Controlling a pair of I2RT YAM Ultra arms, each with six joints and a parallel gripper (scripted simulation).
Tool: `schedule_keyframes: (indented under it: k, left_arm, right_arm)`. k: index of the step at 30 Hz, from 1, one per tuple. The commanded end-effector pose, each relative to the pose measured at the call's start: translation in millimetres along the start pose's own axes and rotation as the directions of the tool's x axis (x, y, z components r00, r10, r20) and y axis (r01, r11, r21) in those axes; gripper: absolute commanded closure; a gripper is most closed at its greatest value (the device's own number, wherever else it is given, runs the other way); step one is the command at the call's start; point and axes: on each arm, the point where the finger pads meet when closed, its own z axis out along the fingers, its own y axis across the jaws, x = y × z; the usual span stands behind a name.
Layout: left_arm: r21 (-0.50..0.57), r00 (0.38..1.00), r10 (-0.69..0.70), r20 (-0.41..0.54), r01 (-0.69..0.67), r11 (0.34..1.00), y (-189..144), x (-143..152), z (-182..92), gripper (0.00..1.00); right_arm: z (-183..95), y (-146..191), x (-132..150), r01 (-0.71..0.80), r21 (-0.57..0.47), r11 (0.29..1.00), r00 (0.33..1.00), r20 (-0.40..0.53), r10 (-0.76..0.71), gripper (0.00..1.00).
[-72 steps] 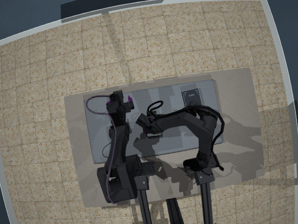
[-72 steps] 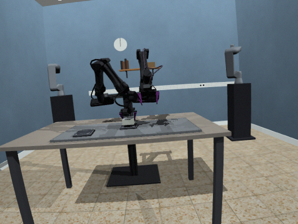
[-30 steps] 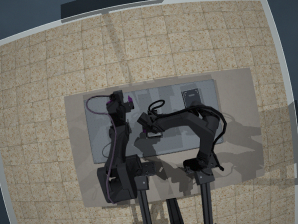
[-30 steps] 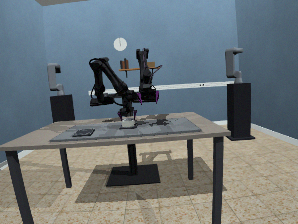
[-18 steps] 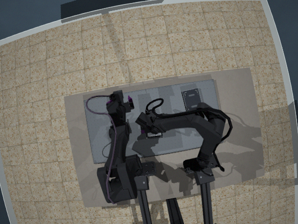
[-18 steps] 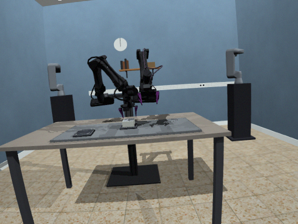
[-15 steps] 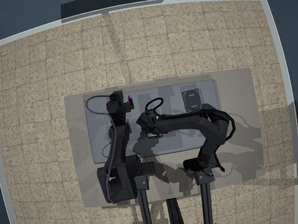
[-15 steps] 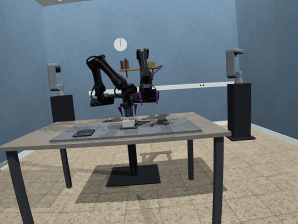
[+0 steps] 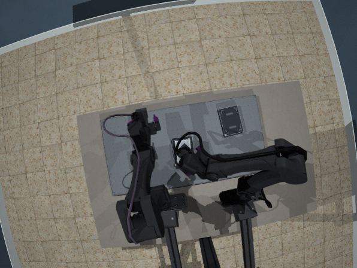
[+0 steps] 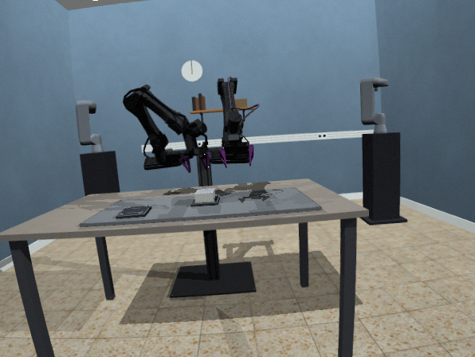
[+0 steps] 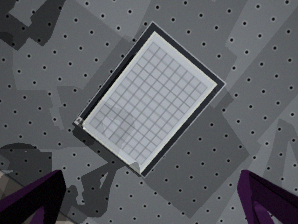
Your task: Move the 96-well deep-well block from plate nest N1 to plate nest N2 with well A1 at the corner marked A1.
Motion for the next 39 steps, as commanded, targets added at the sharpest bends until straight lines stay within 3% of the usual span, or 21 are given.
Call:
schedule_keyframes:
  k: [1, 39]
  left_arm:
    - [0.013, 1.000, 0.001, 0.012, -0.002, 1.000, -2.3, -2.0, -0.3, 0.00]
    - [0.013, 1.000, 0.001, 0.012, -0.002, 1.000, -2.3, -2.0, -0.3, 0.00]
  right_arm:
    - [-16.0, -0.9, -9.0, 0.119, 0.001, 0.993, 0.985, 0.125, -0.119, 0.00]
    - [-17.9, 0.8, -4.0, 0.121, -0.014, 0.993, 0.985, 0.122, -0.119, 0.00]
